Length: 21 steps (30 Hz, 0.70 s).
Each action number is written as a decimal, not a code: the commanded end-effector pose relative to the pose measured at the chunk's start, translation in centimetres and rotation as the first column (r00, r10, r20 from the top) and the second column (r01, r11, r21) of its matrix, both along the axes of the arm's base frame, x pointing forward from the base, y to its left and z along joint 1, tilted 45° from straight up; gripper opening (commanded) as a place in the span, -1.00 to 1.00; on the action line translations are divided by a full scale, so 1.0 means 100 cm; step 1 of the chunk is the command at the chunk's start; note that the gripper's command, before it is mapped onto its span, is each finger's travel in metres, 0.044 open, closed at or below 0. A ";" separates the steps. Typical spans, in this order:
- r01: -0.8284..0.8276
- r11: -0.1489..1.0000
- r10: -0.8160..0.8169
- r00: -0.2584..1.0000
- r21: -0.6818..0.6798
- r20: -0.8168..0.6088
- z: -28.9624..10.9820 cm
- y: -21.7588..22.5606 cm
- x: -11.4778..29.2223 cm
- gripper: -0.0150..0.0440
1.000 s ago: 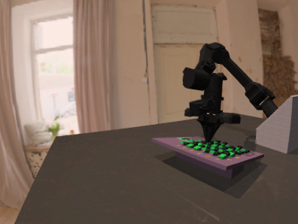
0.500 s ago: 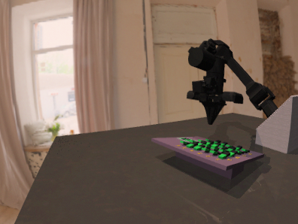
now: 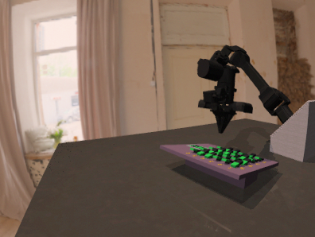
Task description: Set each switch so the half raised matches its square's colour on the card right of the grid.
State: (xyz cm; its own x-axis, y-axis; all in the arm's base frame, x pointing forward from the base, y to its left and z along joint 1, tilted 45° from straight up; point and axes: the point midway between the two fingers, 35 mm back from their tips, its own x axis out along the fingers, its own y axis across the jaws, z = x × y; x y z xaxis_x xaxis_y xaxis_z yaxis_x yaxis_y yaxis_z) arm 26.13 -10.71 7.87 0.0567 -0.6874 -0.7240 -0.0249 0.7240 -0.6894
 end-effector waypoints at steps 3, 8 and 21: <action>0.009 1.000 -0.009 1.000 -0.003 -0.028 -0.013 -0.012 -0.004 -0.49; 0.009 1.000 -0.009 1.000 -0.004 -0.028 -0.020 -0.018 -0.004 -0.49; 0.009 1.000 -0.009 1.000 -0.005 -0.027 -0.031 -0.028 -0.003 -0.49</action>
